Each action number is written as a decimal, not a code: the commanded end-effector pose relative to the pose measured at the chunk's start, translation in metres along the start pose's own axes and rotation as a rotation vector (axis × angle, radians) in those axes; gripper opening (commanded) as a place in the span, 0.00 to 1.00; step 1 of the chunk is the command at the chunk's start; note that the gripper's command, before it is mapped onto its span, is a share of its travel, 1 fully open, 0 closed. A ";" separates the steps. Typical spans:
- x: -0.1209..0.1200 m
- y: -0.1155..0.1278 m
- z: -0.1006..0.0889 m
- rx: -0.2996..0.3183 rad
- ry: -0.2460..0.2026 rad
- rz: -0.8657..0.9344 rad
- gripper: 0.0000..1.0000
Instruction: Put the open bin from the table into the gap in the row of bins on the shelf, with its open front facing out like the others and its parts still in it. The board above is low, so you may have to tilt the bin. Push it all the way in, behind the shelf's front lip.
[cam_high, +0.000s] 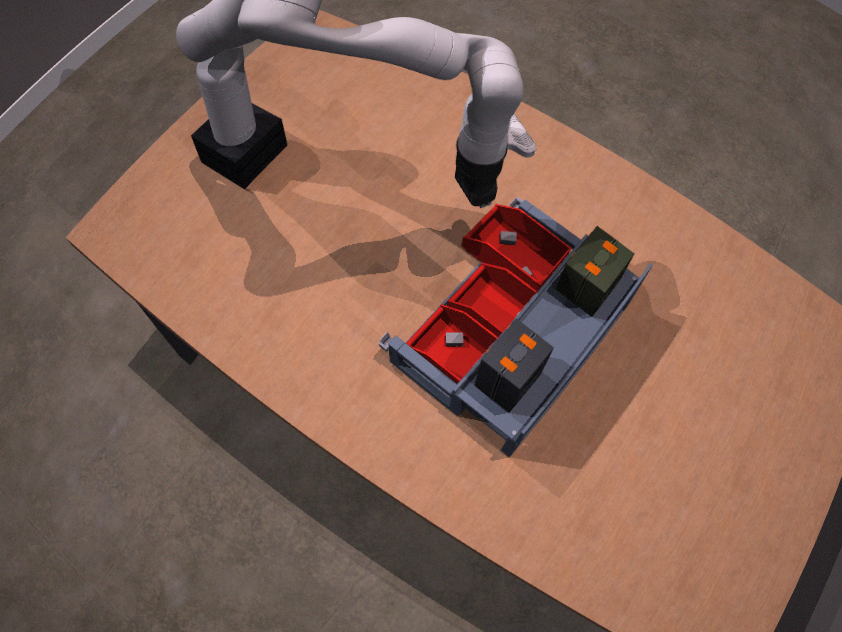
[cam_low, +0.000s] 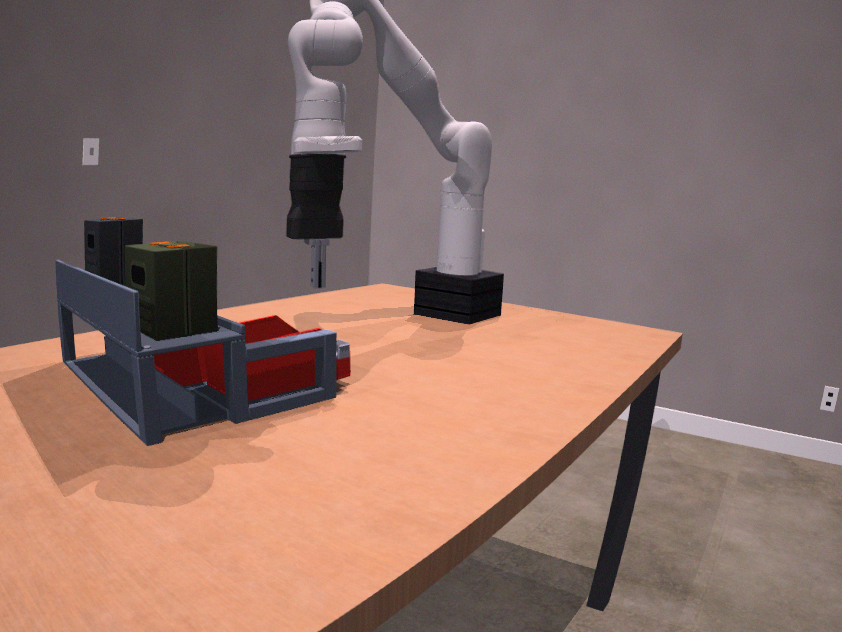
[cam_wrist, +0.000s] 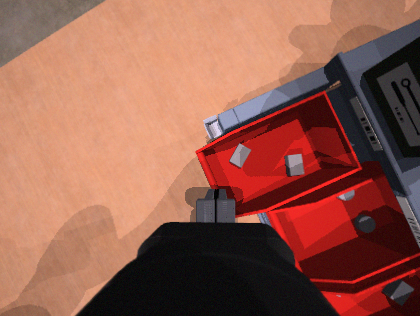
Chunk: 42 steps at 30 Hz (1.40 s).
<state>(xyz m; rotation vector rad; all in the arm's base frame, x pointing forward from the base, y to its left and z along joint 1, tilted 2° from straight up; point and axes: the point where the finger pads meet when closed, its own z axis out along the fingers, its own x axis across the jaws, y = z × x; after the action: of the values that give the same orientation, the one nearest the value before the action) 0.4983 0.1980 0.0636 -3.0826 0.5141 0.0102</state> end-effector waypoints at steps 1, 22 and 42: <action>-0.010 0.004 0.000 0.004 0.000 -0.086 0.00; -0.039 0.006 0.003 0.019 0.017 -0.415 0.00; -0.039 0.006 0.003 0.019 0.017 -0.415 0.00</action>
<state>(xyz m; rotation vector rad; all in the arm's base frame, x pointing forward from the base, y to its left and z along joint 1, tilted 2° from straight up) 0.4589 0.2044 0.0599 -3.1061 -0.1309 -0.0228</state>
